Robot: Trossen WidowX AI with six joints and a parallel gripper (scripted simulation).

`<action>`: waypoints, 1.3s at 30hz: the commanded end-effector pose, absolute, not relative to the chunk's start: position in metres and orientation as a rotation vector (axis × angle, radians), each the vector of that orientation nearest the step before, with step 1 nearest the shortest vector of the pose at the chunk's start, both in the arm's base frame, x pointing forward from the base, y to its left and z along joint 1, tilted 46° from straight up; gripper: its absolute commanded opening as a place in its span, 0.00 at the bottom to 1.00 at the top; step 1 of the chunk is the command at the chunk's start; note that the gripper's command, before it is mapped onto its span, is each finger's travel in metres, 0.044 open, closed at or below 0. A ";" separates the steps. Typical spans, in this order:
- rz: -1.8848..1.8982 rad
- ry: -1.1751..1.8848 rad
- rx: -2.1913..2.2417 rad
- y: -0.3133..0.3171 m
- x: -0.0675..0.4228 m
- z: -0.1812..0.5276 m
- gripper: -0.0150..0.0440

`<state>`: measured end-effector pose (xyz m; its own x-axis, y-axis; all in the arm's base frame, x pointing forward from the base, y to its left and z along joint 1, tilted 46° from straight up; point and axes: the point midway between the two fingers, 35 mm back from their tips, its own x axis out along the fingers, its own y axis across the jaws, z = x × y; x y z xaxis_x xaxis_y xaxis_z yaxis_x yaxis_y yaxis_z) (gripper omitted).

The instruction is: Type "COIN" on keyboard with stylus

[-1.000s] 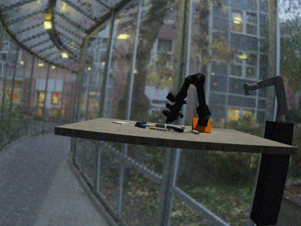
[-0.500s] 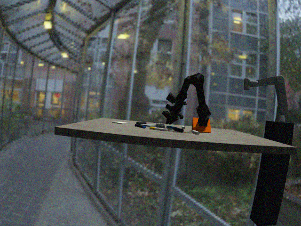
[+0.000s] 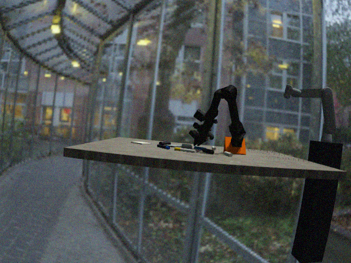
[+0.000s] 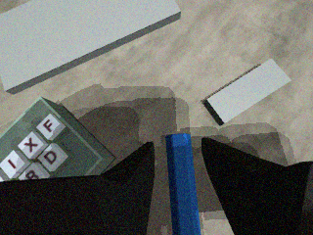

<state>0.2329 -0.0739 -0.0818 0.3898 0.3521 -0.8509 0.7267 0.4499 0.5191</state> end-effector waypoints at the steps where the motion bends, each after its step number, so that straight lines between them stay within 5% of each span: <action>1: -0.323 1.214 1.142 -0.071 0.231 -0.085 0.51; 25: -0.322 1.214 1.143 -0.064 0.232 -0.091 0.51; 30: -0.318 1.210 1.143 -0.065 0.233 -0.090 0.29; 39: -0.320 1.211 1.141 -0.077 0.233 -0.080 0.25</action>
<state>0.2299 -0.0671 -0.0879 0.3749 0.3600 -0.8543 0.7332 0.4488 0.5109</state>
